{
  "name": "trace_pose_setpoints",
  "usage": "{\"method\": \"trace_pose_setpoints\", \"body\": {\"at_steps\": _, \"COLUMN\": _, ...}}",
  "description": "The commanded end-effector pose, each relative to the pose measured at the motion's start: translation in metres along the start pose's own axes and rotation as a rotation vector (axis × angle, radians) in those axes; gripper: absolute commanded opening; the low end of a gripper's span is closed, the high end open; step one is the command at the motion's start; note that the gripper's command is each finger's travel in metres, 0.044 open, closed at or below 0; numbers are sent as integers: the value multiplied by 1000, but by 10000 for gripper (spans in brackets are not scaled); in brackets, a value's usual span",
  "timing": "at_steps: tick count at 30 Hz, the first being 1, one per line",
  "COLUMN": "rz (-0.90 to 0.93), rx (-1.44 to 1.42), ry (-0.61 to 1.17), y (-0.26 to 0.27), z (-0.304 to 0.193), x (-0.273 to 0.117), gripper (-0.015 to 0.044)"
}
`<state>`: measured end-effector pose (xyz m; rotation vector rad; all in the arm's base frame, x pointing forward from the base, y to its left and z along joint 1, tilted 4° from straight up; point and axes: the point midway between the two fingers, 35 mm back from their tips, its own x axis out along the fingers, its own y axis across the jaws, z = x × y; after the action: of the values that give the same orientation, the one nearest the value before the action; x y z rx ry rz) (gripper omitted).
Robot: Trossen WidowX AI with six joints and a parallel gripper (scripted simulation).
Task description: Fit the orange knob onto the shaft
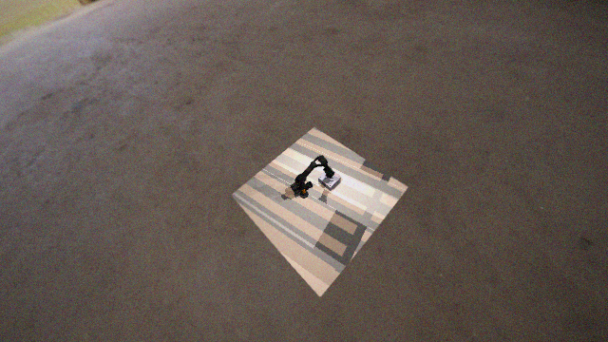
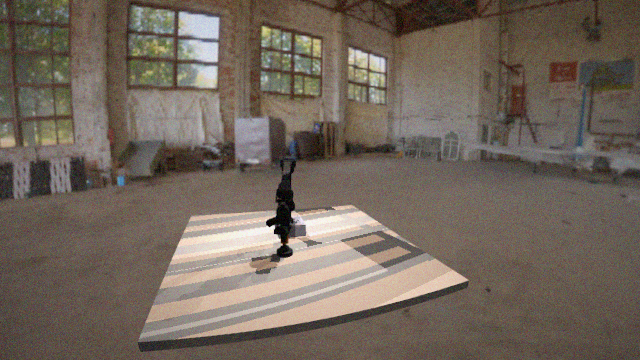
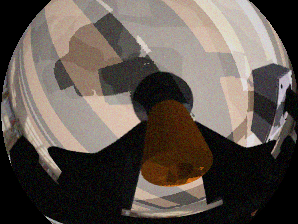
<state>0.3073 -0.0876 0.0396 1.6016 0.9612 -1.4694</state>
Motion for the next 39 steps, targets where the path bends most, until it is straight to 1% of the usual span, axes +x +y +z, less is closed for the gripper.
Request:
{"method": "trace_pose_setpoints", "body": {"at_steps": 1, "rz": 6, "rx": 32, "ry": 1, "y": 4, "z": -1, "x": -1, "gripper": 0}}
{"method": "trace_pose_setpoints", "body": {"at_steps": 30, "rz": 6, "rx": -7, "ry": 1, "y": 1, "z": 0, "x": 6, "gripper": 0}}
{"method": "trace_pose_setpoints", "body": {"at_steps": 39, "rz": 6, "rx": 45, "ry": 1, "y": 1, "z": 0, "x": 6, "gripper": 0}}
